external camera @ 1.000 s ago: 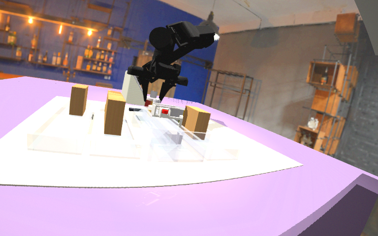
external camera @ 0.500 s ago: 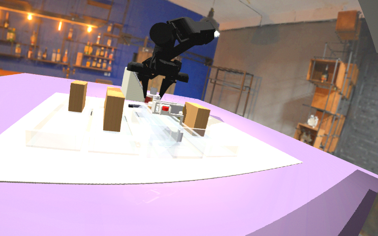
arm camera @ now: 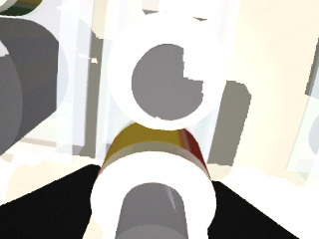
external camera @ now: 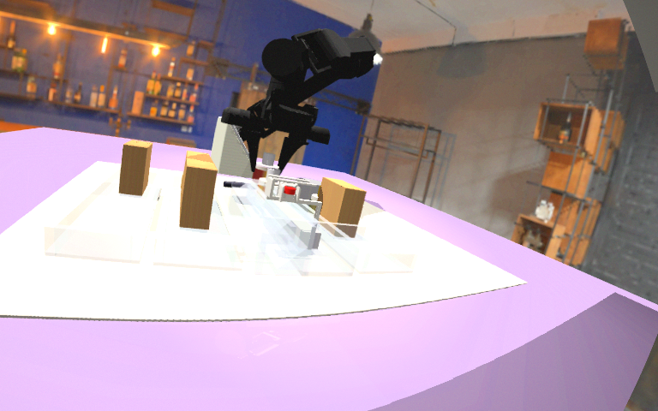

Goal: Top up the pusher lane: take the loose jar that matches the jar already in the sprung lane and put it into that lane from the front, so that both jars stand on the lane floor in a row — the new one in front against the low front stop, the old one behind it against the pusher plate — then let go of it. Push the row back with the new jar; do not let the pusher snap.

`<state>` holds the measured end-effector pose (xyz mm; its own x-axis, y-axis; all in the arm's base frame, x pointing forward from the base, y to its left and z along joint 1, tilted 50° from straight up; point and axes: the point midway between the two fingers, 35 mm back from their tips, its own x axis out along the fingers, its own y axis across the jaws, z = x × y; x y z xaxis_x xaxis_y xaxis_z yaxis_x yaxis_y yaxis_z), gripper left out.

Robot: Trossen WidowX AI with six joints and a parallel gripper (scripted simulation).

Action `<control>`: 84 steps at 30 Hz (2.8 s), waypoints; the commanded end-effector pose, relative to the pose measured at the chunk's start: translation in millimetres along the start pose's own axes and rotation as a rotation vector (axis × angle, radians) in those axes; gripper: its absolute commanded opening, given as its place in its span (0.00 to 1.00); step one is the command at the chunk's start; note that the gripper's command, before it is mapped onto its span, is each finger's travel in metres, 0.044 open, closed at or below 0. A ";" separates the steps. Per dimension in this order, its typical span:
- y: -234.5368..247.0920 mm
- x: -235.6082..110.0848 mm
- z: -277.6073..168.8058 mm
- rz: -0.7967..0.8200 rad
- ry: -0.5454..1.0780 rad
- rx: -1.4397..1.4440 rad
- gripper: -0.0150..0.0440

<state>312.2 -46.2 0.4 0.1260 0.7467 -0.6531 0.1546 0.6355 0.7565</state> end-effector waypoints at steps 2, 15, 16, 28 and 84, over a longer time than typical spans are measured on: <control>1.7 -2.2 8.3 0.006 -0.017 -0.008 0.25; 2.6 -3.1 14.0 0.006 -0.017 -0.008 0.25; 2.6 -3.3 14.4 0.006 -0.017 -0.008 0.25; 3.4 -4.7 19.4 0.006 -0.017 -0.008 0.25; 4.2 -4.8 25.4 0.006 -0.018 -0.009 0.25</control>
<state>330.8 -50.9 3.3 0.1244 0.7458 -0.6544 0.1574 0.6363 0.7552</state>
